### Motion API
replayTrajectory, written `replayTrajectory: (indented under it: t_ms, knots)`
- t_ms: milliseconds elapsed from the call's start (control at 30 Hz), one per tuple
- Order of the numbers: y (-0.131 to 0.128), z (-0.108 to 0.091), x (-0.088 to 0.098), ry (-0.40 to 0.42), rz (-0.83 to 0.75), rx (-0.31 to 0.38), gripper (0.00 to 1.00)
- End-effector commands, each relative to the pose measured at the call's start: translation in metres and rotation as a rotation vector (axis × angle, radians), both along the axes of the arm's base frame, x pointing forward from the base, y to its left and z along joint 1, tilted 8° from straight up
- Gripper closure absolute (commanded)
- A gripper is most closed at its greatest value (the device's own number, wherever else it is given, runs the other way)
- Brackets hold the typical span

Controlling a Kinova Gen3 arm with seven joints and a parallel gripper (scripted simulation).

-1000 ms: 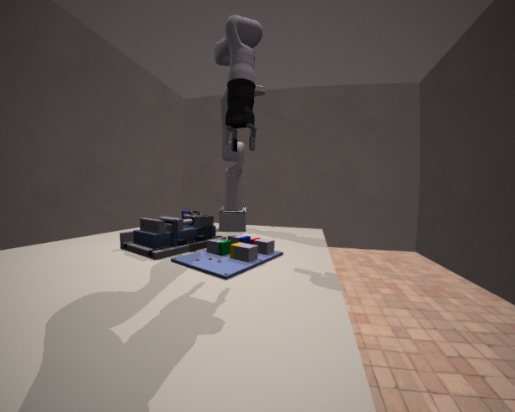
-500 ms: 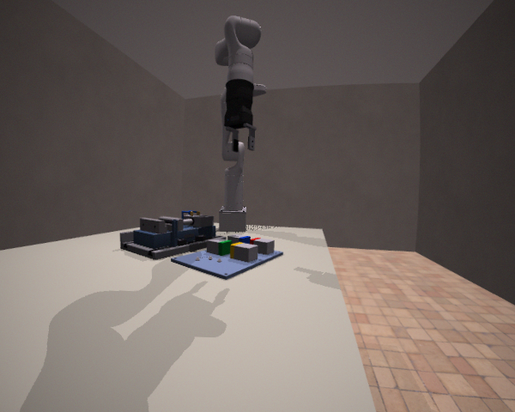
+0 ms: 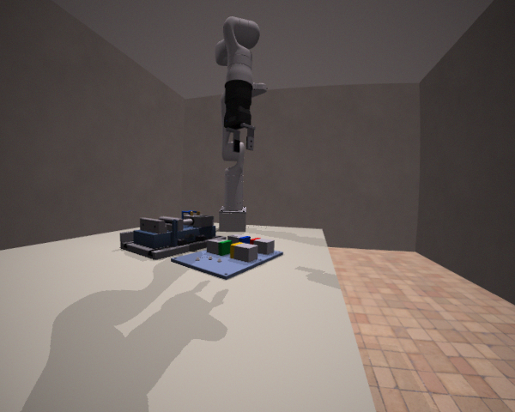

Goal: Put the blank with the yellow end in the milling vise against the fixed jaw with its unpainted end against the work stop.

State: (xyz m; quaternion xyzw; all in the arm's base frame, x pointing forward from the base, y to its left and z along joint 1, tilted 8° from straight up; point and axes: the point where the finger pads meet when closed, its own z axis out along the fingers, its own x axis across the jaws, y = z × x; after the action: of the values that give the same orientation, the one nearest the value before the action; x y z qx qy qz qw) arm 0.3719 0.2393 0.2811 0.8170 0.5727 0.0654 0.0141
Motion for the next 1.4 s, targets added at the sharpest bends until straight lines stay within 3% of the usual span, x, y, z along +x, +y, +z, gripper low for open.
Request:
replayTrajectory:
  t_ms: [0,1367]
  knots:
    - [0.0029,0.0015,-0.0001,-0.003,-0.058,0.015,0.0]
    - [-0.0003,0.0002,0.0009,0.024,-0.475,0.062,0.0]
